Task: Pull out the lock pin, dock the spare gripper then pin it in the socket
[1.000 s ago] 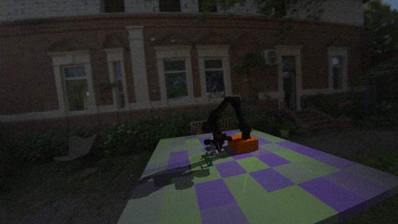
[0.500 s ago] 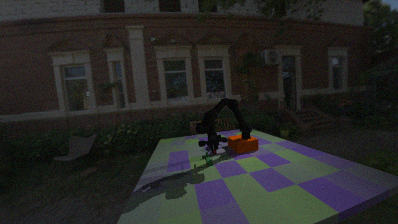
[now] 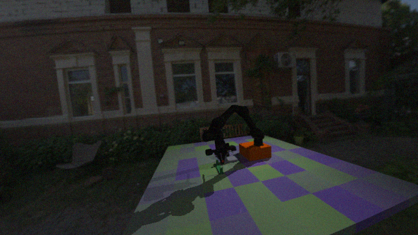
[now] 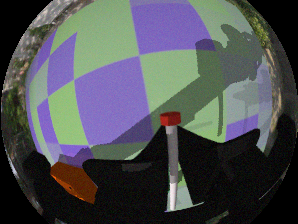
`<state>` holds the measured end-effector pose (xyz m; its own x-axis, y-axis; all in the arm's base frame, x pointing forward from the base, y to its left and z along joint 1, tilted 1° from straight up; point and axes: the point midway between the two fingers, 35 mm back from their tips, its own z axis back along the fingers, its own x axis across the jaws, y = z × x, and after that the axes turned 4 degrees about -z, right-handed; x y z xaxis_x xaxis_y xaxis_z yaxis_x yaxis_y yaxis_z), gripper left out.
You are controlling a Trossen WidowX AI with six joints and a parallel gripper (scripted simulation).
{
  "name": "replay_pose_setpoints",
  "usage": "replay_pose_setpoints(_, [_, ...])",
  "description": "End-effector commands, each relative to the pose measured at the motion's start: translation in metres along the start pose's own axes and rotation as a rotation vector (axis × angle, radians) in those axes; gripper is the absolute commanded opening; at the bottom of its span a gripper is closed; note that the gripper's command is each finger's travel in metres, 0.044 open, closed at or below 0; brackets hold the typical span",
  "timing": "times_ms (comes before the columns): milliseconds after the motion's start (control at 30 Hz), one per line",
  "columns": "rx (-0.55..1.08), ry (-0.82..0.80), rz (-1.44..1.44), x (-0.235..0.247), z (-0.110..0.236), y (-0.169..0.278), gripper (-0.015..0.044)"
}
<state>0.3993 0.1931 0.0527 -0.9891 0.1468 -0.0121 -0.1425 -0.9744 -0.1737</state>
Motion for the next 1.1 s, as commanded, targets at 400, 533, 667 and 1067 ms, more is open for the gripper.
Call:
replay_pose_setpoints(400, [-0.001, 0.001, 0.005, -0.002, -0.024, 0.003, 0.0000])
replay_pose_setpoints(533, [-0.001, 0.002, 0.005, -0.002, -0.029, 0.004, 0.0000])
replay_pose_setpoints(667, [-0.002, 0.003, 0.005, -0.002, -0.035, 0.005, 0.0000])
replay_pose_setpoints(1067, [-0.004, 0.007, 0.006, -0.003, -0.052, 0.008, 0.0000])
